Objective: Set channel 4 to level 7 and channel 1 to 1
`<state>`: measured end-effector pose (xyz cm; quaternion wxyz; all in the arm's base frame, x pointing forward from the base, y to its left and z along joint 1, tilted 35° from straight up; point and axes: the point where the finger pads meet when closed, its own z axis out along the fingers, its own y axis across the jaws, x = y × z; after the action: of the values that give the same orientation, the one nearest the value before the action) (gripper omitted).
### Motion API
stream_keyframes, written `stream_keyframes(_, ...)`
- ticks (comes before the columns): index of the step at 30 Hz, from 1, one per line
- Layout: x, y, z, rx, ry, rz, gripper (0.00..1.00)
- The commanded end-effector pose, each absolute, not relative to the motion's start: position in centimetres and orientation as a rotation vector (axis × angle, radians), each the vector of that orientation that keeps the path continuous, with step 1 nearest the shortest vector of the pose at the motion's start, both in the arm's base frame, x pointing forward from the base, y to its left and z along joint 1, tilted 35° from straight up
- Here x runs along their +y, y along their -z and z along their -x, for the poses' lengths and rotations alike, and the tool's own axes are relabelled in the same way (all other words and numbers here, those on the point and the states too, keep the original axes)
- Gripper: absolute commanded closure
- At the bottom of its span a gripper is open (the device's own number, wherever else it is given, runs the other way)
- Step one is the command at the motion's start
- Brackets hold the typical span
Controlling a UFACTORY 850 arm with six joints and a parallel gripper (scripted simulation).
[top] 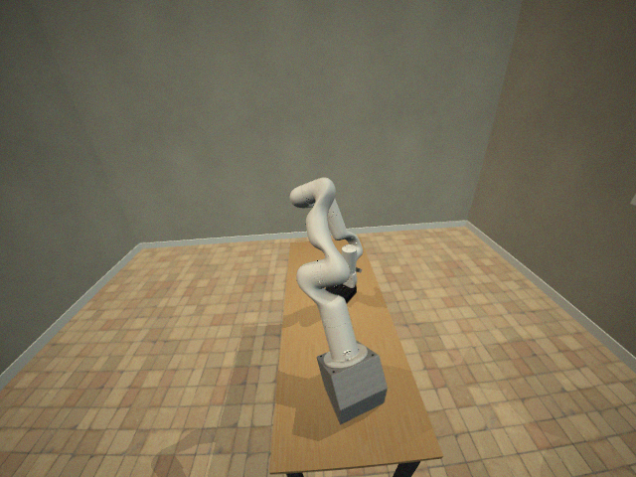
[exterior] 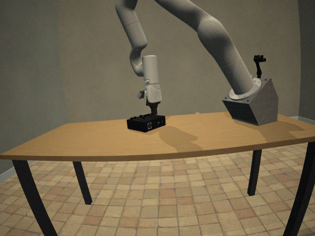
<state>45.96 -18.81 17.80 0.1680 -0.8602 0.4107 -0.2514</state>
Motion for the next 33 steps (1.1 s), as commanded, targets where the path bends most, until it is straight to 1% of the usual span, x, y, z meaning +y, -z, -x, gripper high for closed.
stream_keyframes(1, -18.9, -17.9, -46.0, 1.168, 0.716, 2.446, 1.0)
stream_keyframes(33, -20.1, -18.3, -46.9, 1.168, 0.716, 2.446, 1.0)
